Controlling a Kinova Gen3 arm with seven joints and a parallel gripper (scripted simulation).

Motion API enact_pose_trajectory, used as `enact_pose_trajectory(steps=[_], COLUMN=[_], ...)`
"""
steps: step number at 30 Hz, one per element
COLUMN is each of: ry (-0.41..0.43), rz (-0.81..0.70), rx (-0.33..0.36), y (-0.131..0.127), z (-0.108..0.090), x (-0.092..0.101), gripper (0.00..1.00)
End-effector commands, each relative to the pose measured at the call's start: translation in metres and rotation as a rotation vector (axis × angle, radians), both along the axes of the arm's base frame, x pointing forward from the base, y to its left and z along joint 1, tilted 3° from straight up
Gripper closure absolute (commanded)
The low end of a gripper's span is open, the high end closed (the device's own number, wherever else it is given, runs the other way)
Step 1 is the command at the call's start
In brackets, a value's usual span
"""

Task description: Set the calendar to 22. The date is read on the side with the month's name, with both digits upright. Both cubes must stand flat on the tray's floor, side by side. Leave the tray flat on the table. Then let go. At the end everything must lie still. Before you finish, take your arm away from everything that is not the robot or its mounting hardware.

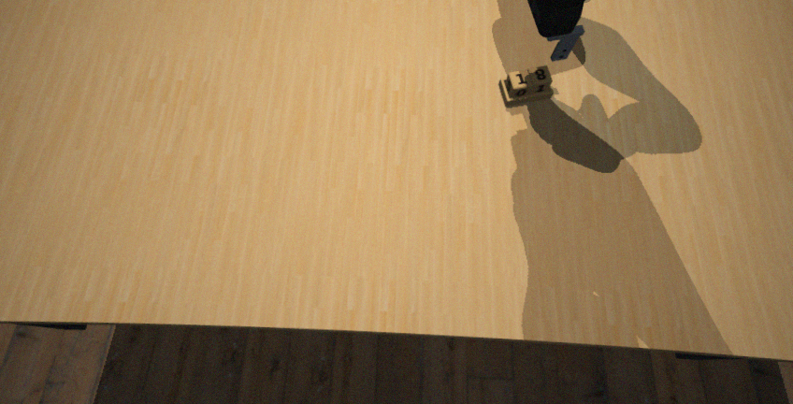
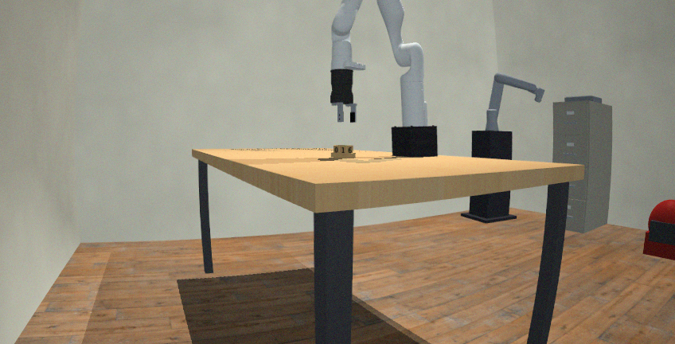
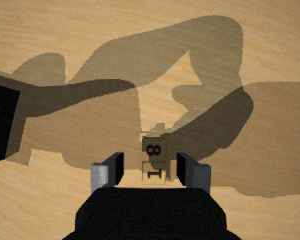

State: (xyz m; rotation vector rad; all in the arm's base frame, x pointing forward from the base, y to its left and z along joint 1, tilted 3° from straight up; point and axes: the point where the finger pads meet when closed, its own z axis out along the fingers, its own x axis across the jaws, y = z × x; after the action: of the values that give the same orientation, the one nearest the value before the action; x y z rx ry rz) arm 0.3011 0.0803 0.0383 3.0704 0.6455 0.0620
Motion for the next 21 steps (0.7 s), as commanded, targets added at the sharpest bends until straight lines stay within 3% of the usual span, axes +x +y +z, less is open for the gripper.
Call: enact_pose_trajectory(steps=[1, 10, 21], ry=[-0.009, -0.009, -0.021], rz=[0.003, 0.003, 0.003], rx=[0.004, 0.003, 0.003], y=[0.004, 0.003, 0.003], z=[0.015, 0.052, 0.064], x=[0.003, 0.001, 0.004], gripper=[0.00, 0.00, 0.00])
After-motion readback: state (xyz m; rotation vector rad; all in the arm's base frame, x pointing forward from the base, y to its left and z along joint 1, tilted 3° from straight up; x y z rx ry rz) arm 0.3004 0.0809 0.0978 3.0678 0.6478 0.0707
